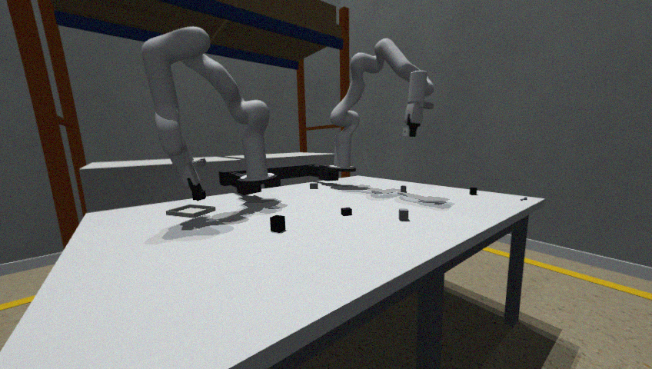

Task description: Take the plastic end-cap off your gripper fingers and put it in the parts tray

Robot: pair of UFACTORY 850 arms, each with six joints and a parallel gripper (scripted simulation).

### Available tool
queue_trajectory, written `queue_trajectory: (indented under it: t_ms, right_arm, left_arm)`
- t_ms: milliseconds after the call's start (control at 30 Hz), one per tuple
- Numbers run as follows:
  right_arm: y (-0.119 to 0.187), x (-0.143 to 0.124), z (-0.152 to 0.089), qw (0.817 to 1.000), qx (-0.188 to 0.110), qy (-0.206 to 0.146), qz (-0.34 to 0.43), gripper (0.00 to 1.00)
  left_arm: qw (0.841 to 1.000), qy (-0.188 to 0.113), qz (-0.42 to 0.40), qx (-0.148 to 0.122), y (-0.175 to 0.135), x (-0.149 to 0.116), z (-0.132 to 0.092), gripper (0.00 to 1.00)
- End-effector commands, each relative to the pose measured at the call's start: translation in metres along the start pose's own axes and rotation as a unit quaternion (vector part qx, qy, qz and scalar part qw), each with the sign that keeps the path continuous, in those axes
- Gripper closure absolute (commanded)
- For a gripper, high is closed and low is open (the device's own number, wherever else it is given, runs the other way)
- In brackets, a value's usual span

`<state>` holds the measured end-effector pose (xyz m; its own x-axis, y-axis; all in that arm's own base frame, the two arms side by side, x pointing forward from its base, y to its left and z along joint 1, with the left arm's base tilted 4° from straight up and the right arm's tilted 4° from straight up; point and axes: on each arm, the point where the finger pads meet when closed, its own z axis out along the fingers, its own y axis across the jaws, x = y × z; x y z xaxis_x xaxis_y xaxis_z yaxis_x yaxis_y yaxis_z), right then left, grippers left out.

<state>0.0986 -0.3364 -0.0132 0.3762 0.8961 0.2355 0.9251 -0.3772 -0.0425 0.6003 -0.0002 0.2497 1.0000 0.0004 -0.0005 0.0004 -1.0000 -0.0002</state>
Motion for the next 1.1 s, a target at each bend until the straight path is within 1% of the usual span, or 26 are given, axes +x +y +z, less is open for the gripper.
queue_trajectory:
  t_ms: [0, 100, 133, 200, 300, 367, 467, 500, 567, 667, 700, 733, 867, 1067]
  right_arm:
    - [-0.016, -0.016, 0.002, 1.000, 0.004, -0.001, -0.027, 1.00]
    - [-0.038, -0.032, 0.006, 0.998, 0.006, -0.003, -0.057, 1.00]
    - [-0.033, -0.029, 0.005, 0.999, 0.006, -0.003, -0.053, 1.00]
    - [-0.038, -0.032, 0.005, 0.998, 0.006, -0.003, -0.058, 1.00]
    - [-0.059, -0.047, 0.010, 0.996, 0.007, -0.004, -0.087, 1.00]
    - [-0.059, -0.047, 0.010, 0.996, 0.007, -0.004, -0.087, 1.00]
    - [-0.079, -0.059, 0.013, 0.993, 0.008, -0.005, -0.119, 1.00]
    - [-0.073, -0.056, 0.012, 0.994, 0.008, -0.005, -0.113, 1.00]
    - [-0.078, -0.058, 0.013, 0.993, 0.008, -0.005, -0.117, 1.00]
    - [-0.101, -0.071, 0.018, 0.989, 0.008, -0.007, -0.147, 1.00]
    - [-0.096, -0.069, 0.017, 0.990, 0.009, -0.007, -0.143, 1.00]
    - [-0.098, -0.070, 0.017, 0.989, 0.008, -0.007, -0.144, 1.00]
    - [-0.116, -0.078, 0.021, 0.986, 0.008, -0.008, -0.169, 1.00]
    - [-0.111, -0.075, 0.020, 0.985, 0.010, -0.008, -0.172, 1.00]
  left_arm:
    - [1.000, 0.001, 0.000, 0.000, 0.000, 0.001, -0.001, 1.00]
    - [1.000, 0.001, 0.000, 0.000, 0.000, 0.001, -0.001, 1.00]
    - [1.000, 0.001, 0.000, 0.000, 0.000, 0.001, -0.001, 1.00]
    - [1.000, 0.001, 0.000, 0.000, 0.000, 0.001, -0.001, 1.00]
    - [1.000, 0.001, 0.000, 0.000, 0.000, 0.001, -0.001, 1.00]
    - [1.000, 0.001, 0.000, 0.000, 0.000, 0.001, -0.001, 1.00]
    - [1.000, 0.001, 0.000, 0.000, 0.000, 0.001, -0.001, 1.00]
    - [1.000, 0.001, 0.000, 0.000, 0.000, 0.001, -0.001, 1.00]
    - [1.000, 0.001, 0.000, 0.000, 0.000, 0.001, -0.001, 1.00]
    - [1.000, 0.001, 0.000, 0.000, 0.000, 0.001, -0.001, 1.00]
    - [1.000, 0.001, 0.000, 0.000, 0.000, 0.001, -0.001, 1.00]
    - [1.000, 0.001, 0.000, 0.000, 0.000, 0.001, -0.001, 1.00]
    - [1.000, 0.001, 0.000, 0.000, 0.000, 0.001, -0.001, 1.00]
    - [1.000, 0.001, 0.000, 0.000, 0.000, 0.001, -0.001, 1.00]
